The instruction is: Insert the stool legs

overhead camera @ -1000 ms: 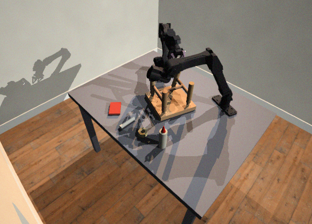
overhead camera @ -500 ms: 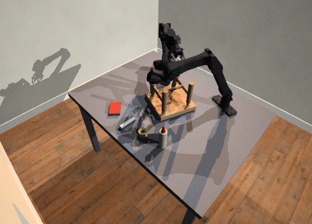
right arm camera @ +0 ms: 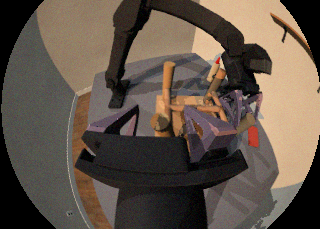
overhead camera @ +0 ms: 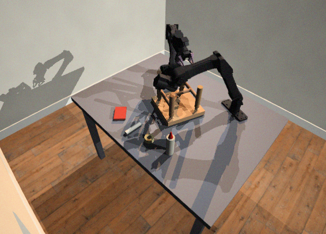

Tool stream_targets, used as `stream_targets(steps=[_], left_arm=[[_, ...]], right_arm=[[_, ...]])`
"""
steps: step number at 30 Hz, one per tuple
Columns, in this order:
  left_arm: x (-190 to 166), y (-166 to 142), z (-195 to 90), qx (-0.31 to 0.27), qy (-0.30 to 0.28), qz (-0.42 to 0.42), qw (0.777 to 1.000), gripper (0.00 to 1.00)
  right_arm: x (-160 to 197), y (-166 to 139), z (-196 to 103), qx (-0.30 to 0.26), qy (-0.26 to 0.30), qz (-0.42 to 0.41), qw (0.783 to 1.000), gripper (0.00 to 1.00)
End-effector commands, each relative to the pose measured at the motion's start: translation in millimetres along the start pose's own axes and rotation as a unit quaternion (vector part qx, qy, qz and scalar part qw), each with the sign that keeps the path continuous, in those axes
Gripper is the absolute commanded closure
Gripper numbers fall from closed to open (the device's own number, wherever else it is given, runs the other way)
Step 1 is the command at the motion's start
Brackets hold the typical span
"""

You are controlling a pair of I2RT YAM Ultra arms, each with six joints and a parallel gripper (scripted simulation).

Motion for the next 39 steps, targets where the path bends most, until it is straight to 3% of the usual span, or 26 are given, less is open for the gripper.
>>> stream_targets(steps=[1,2,29,30,39], left_arm=[[-8,19,-5,-0.016,0.002,0.03,0.999,0.31],[-9,19,-4,-0.016,0.001,0.029,0.999,0.72],[-3,15,2,-0.013,-0.001,0.037,0.999,0.72],[-3,15,2,-0.013,-0.001,0.037,0.999,0.72],[-3,15,2,-0.013,-0.001,0.037,0.999,0.72]], right_arm=[[-1,15,-12,-0.028,-0.01,-0.012,0.999,0.31],[-2,15,-12,-0.028,-0.012,-0.011,0.999,0.31],[-4,14,-12,-0.027,-0.018,-0.008,0.999,0.31],[-1,-2,-2,-0.012,-0.012,-0.002,1.0,0.31],[2,-11,2,-0.011,-0.007,-0.003,1.0,0.31]])
Point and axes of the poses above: on each arm, the point where the finger pads meet when closed, its own z axis out along the fingers, its own x axis across the jaws, y = z × x, the point moved 8 cm from there along -z, back along the fingers, and after that the axes turned 15 degrees about -z, right-handed, at the moved point
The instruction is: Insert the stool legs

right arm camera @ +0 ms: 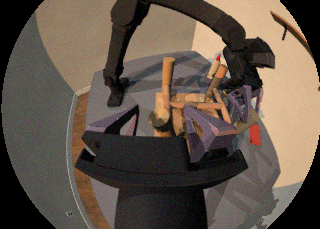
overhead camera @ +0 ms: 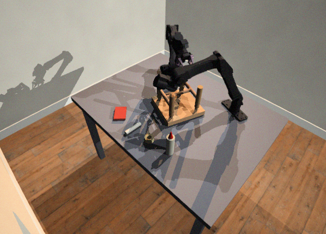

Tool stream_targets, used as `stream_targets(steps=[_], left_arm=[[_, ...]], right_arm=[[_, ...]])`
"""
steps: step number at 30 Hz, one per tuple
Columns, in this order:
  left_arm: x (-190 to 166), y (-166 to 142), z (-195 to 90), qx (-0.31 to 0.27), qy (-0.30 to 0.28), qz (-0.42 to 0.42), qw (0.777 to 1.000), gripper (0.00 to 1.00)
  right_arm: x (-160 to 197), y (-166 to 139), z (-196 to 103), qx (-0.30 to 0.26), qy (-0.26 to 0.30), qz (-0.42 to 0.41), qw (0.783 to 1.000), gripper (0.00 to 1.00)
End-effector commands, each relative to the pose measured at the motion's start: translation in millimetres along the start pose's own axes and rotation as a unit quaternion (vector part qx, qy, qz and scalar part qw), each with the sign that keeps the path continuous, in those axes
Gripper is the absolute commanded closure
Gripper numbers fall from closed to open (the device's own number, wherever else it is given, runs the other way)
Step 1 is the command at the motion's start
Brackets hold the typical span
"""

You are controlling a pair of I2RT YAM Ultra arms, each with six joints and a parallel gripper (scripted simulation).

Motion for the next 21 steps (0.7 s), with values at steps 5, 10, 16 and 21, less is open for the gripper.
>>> stream_targets(steps=[5,10,16,21], left_arm=[[-4,14,2,-0.011,-0.002,0.035,0.999,0.72],[-4,14,2,-0.011,-0.002,0.035,0.999,0.72],[-4,14,2,-0.011,-0.002,0.035,0.999,0.72],[-4,14,2,-0.011,-0.002,0.035,0.999,0.72]], right_arm=[[2,-6,0,-0.013,-0.005,-0.004,1.0,0.31],[3,-14,2,-0.013,-0.009,-0.003,1.0,0.31],[5,-21,5,-0.014,-0.009,-0.003,1.0,0.31],[7,-27,8,-0.011,-0.007,-0.003,1.0,0.31]])
Point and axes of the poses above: on each arm, the point where the finger pads meet when closed, its own z axis out along the fingers, its own x axis across the jaws, y = z × x, the point moved 8 cm from there along -z, back along the fingers, and after that the axes turned 15 degrees about -z, right-handed, at the moved point
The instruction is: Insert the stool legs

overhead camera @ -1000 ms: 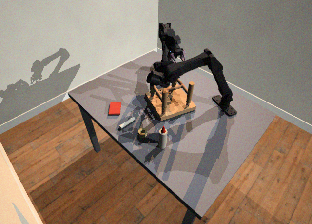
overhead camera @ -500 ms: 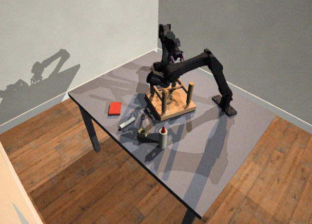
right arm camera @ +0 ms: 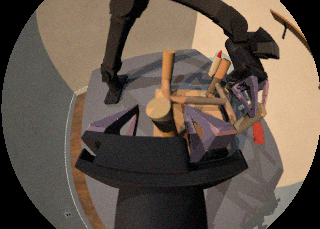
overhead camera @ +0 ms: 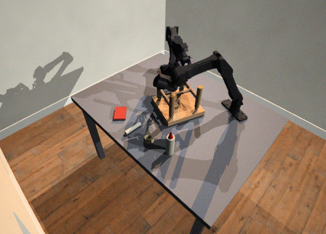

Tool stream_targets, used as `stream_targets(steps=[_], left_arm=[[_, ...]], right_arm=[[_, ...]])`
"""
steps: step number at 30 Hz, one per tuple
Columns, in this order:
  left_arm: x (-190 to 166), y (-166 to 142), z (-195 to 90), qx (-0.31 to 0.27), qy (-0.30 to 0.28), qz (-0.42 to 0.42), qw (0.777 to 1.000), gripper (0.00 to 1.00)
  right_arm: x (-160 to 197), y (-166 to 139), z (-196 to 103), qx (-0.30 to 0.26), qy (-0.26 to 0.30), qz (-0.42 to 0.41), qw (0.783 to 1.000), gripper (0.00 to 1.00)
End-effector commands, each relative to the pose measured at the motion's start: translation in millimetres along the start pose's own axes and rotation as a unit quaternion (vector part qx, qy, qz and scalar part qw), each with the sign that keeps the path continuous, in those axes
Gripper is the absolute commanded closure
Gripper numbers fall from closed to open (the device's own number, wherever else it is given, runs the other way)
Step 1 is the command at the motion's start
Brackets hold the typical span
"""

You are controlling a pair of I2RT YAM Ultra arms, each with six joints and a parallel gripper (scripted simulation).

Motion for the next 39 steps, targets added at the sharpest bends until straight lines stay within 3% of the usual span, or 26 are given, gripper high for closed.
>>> stream_targets(steps=[1,3,4,30,32,39], left_arm=[[-4,14,2,-0.011,-0.002,0.035,0.999,0.72],[-4,14,2,-0.011,-0.002,0.035,0.999,0.72],[-4,14,2,-0.011,-0.002,0.035,0.999,0.72],[-2,17,-5,-0.011,0.009,0.04,0.999,0.72],[-1,6,-2,-0.004,0.002,0.017,1.0,0.72],[-14,7,2,-0.005,-0.019,0.002,1.0,0.72]], right_arm=[[2,-5,0,-0.008,0.0,-0.003,1.0,0.31],[2,-7,1,-0.008,-0.002,-0.003,1.0,0.31],[3,-7,1,-0.01,0.0,-0.004,1.0,0.72],[3,13,-7,-0.043,0.002,-0.009,0.999,0.72],[3,-2,1,-0.011,0.004,0.0,1.0,0.72],[-5,-2,1,-0.008,-0.024,0.001,1.0,0.72]])
Point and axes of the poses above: on each arm, the point where the finger pads meet when closed, its own z axis out along the fingers, its own x axis across the jaws, y = z × x, the point moved 8 cm from there along -z, back along the fingers, and after that the axes turned 15 degrees about -z, right-handed, at the moved point
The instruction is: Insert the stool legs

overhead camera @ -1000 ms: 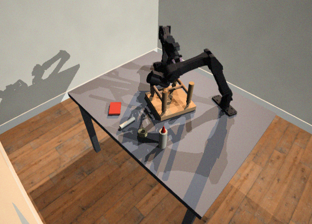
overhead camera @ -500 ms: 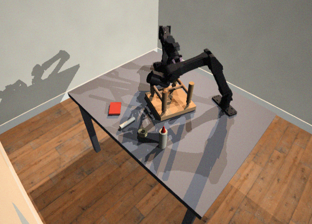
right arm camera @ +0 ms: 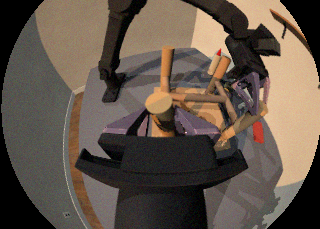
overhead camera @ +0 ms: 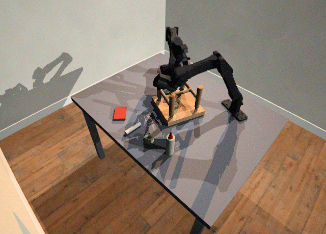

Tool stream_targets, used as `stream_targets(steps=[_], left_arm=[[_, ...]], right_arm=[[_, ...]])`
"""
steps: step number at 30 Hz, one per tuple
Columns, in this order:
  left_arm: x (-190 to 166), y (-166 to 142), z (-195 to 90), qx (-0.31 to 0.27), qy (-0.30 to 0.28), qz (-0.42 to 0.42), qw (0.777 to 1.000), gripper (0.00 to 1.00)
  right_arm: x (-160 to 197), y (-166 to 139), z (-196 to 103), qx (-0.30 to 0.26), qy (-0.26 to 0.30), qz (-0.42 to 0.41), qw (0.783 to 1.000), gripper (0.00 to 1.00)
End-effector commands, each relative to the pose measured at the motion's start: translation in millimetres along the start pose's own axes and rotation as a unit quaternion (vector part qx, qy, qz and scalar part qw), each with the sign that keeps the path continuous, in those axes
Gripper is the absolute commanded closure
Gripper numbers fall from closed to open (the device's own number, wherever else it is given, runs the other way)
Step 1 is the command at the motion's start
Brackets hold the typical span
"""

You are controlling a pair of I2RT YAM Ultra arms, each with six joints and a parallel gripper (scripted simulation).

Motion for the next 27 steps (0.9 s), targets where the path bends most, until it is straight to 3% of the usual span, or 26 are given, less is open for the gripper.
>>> stream_targets(steps=[1,27], left_arm=[[-15,7,2,-0.005,-0.02,0.001,1.0,0.72],[-30,6,8,-0.012,-0.058,-0.029,0.998,0.72]], right_arm=[[-7,6,-2,-0.011,-0.023,0.006,1.0,0.72],[-21,5,-2,0.005,-0.08,0.009,0.997,0.72]])
Point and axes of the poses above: on each arm, the point where the finger pads meet when closed, its own z axis out along the fingers, its own x axis across the jaws, y = z × x, the point moved 8 cm from there along -z, back along the fingers, and after that the axes turned 15 degrees about -z, right-handed, at the moved point
